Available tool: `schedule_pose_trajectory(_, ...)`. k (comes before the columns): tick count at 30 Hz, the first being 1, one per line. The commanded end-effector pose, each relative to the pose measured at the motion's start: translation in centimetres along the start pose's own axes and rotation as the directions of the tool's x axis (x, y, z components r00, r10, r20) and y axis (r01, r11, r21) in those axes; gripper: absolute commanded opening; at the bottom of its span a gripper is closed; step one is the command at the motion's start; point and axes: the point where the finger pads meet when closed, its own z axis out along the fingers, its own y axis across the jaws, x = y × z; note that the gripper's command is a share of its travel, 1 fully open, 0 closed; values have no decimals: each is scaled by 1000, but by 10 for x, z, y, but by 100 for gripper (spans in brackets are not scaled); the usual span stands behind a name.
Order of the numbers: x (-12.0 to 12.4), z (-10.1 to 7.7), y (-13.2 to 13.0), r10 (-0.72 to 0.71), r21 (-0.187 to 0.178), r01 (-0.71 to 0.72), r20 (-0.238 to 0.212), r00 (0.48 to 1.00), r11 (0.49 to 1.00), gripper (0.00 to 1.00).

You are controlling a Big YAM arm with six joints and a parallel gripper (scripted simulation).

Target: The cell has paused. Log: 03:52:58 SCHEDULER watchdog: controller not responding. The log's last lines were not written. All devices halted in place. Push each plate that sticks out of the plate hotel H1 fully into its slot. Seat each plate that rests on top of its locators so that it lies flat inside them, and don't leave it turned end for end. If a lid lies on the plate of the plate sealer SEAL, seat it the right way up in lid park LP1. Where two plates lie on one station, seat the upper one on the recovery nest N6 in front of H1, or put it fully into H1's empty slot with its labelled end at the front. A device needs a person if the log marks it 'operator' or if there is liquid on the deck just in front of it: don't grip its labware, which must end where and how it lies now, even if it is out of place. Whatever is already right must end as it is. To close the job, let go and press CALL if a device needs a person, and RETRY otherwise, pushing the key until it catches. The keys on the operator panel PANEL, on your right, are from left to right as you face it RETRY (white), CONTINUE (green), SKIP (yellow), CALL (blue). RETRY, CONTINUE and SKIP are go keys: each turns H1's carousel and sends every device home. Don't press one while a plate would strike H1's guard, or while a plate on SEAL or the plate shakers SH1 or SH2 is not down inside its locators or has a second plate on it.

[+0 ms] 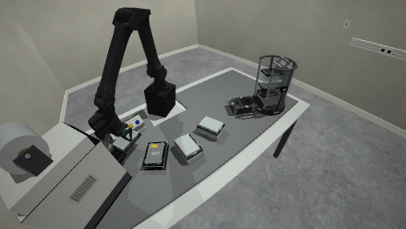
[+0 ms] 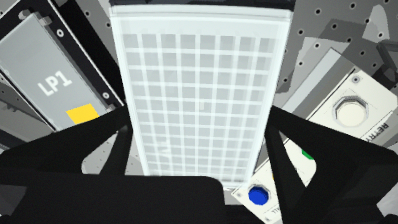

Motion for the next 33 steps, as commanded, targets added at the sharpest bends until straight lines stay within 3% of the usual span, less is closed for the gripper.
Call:
schedule_pose_trajectory(1, -1, 6, 3, 5, -3, -5, 3, 1000, 1000, 84)
schedule_pose_trajectory(33, -5, 6, 4, 0, -3, 0, 16, 1000, 1000, 84)
